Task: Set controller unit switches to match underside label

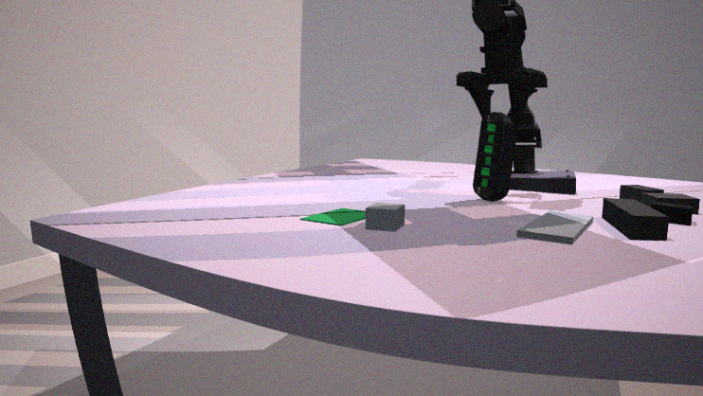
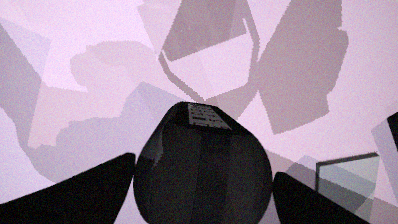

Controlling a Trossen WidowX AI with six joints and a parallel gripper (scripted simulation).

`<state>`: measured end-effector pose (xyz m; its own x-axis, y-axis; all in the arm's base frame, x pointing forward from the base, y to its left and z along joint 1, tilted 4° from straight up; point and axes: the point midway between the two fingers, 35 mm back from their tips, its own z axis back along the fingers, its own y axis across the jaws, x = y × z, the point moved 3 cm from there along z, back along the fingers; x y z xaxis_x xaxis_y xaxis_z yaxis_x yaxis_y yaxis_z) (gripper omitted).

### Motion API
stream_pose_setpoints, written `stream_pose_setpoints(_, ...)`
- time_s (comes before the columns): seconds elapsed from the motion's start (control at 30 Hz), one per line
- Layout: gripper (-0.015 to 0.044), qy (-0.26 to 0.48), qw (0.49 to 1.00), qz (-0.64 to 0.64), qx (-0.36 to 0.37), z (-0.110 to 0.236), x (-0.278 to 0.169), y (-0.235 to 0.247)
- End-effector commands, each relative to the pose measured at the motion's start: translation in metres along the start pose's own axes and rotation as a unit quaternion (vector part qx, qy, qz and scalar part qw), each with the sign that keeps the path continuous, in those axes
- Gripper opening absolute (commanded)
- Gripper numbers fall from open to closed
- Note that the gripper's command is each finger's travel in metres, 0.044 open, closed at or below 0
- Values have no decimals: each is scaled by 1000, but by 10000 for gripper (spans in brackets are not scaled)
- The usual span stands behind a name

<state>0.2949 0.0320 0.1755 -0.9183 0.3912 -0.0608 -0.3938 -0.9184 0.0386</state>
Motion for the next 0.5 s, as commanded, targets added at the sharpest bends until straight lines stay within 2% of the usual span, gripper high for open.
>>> stream_pose_setpoints(0.0,338,-10,1000,0,5,-7,7,0)
stream_pose_setpoints(0.47,338,-10,1000,0,5,-10,18,0)
